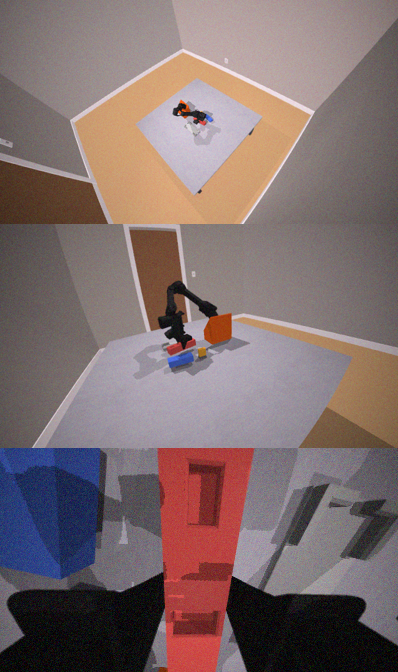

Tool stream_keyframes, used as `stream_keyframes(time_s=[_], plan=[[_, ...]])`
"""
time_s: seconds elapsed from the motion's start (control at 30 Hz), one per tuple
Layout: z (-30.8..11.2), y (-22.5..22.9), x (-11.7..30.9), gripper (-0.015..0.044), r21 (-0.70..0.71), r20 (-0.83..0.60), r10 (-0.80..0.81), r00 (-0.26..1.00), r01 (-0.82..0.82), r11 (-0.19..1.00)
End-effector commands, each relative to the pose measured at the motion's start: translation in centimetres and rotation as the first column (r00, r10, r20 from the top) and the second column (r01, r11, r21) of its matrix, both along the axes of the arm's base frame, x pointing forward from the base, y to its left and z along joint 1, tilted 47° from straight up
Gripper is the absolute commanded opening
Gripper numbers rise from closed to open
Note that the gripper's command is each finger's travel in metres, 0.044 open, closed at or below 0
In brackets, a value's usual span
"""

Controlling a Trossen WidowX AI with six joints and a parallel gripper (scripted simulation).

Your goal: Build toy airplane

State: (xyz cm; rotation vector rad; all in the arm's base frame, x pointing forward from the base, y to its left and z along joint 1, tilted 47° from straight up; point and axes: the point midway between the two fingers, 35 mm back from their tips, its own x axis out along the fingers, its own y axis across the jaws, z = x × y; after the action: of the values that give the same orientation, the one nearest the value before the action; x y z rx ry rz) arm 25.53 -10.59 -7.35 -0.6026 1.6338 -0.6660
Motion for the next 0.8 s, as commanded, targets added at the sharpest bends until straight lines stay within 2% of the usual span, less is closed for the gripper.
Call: stream_keyframes(time_s=[0.0, 0.77], plan=[[0.9, 1.0, 0.6, 0.0, 0.005, 0.013, -0.002, 1.0, 0.002, 1.0], [5.8, 5.9, 1.3, 0.0, 0.003, 0.011, -0.004, 1.0, 0.004, 1.0]])
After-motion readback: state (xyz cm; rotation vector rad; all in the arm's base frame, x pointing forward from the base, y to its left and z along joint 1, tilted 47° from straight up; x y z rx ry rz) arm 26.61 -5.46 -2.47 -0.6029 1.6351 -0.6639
